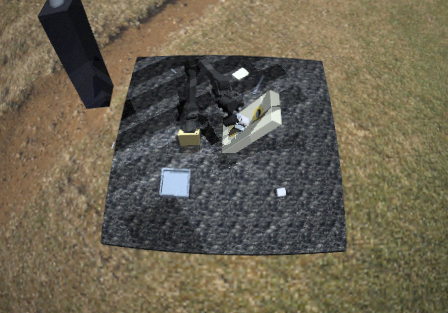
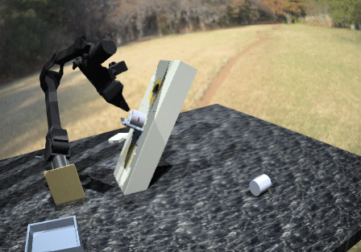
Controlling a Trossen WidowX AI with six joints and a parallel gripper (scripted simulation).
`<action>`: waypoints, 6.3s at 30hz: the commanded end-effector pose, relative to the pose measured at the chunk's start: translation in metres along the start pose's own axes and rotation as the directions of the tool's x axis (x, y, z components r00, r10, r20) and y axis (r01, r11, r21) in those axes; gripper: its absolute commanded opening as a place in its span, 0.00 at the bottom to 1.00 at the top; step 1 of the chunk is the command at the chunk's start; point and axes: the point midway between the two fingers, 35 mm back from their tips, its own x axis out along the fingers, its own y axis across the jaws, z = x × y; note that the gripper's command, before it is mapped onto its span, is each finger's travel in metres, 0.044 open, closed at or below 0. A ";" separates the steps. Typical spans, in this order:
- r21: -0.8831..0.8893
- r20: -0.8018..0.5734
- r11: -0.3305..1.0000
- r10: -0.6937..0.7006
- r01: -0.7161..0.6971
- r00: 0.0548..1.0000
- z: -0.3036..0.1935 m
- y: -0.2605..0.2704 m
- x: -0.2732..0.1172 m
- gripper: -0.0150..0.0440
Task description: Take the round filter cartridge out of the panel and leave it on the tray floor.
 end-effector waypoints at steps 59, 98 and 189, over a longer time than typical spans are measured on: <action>0.018 -0.002 1.000 -0.008 0.008 1.000 0.026 -0.003 -0.003 0.25; 0.246 -0.066 0.959 -0.127 0.140 0.990 -0.002 -0.123 -0.059 0.25; 0.841 -0.533 -0.210 -0.484 0.499 0.694 -0.348 -0.258 -0.004 0.88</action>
